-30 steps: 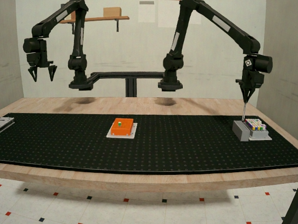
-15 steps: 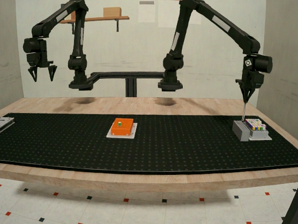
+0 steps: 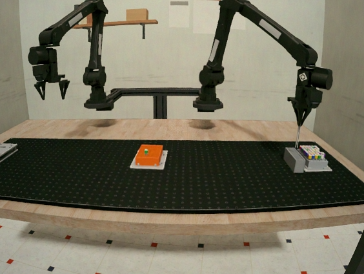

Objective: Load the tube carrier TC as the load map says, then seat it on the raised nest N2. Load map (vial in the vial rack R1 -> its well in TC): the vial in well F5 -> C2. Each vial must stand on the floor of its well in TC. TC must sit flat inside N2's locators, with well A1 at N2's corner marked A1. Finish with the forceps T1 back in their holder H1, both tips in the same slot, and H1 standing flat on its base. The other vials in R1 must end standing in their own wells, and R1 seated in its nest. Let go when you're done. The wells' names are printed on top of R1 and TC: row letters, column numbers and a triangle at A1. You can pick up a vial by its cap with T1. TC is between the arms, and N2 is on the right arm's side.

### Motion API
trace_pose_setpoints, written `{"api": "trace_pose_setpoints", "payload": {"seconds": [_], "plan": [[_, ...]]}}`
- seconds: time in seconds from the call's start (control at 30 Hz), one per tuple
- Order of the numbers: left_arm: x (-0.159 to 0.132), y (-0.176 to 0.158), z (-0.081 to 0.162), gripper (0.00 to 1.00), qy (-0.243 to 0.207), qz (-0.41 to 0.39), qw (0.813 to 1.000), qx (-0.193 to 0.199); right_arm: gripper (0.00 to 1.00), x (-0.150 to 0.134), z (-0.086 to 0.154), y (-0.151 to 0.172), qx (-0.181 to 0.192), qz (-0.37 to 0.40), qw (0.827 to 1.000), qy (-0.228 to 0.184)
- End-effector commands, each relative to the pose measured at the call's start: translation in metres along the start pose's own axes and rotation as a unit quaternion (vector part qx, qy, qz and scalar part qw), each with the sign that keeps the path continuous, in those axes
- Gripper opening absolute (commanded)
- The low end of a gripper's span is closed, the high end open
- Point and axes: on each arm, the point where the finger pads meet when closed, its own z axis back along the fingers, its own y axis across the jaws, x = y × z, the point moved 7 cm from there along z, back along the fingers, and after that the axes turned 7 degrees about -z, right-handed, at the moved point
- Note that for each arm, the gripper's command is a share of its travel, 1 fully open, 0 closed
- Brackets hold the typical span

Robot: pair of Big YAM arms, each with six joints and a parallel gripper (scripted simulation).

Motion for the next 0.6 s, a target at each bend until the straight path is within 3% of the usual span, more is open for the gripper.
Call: {"api": "trace_pose_setpoints", "payload": {"seconds": [0.0,0.43,0.53,0.57], "plan": [[0.010,0.006,0.013,0.07,-0.013,-0.001,1.000,0.012,1.00,0.002,0.000,0.000,0.001,0.004,1.000,0.007],[0.020,0.006,0.013,0.07,-0.012,-0.003,1.000,0.012,1.00,0.002,0.000,0.000,0.001,0.004,1.000,0.007],[0.010,0.006,0.013,0.07,-0.012,-0.001,1.000,0.012,1.00,0.002,0.000,0.000,0.001,0.004,1.000,0.007],[0.020,0.006,0.013,0.07,-0.013,-0.002,1.000,0.012,1.00,0.002,0.000,0.000,0.001,0.004,1.000,0.007]]}}
